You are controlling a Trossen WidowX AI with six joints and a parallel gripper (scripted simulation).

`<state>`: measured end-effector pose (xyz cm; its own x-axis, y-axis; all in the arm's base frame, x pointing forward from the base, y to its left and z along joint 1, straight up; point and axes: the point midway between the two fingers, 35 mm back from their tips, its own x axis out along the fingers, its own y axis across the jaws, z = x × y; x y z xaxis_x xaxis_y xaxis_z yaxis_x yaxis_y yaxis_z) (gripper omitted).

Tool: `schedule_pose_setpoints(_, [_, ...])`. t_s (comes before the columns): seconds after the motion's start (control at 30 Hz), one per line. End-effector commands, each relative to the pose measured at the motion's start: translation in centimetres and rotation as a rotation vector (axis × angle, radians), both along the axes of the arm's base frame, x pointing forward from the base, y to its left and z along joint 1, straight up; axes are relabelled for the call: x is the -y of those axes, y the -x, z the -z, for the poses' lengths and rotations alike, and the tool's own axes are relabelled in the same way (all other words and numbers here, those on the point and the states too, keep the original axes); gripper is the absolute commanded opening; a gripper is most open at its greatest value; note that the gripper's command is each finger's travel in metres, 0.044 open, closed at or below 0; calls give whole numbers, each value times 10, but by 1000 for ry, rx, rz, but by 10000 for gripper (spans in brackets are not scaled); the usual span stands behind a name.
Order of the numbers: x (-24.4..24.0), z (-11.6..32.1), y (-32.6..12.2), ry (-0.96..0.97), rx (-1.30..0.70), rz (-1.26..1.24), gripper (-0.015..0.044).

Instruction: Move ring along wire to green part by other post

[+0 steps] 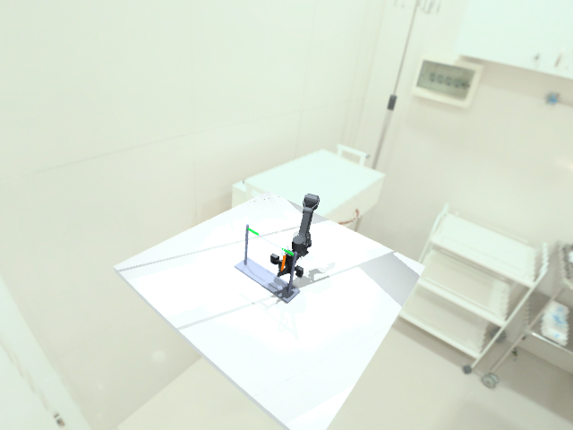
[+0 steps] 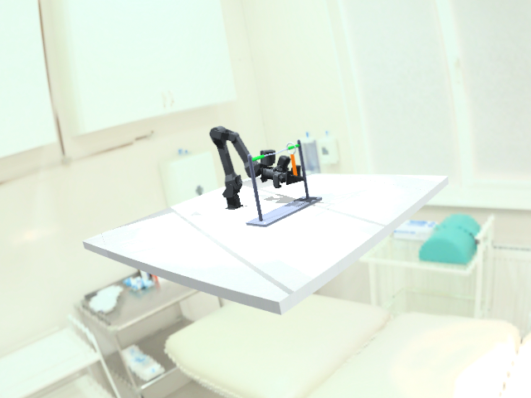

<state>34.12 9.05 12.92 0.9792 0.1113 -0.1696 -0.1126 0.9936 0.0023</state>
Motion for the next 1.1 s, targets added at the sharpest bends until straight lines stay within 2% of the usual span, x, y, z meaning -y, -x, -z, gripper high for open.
schedule_pose_setpoints(0.0, [0,3,0,-4,2,5,-150])
schedule_pose_setpoints(0.73, [0,13,0,-4,2,5,-150])
schedule_pose_setpoints(1.07, [0,13,0,-1,1,0,112])
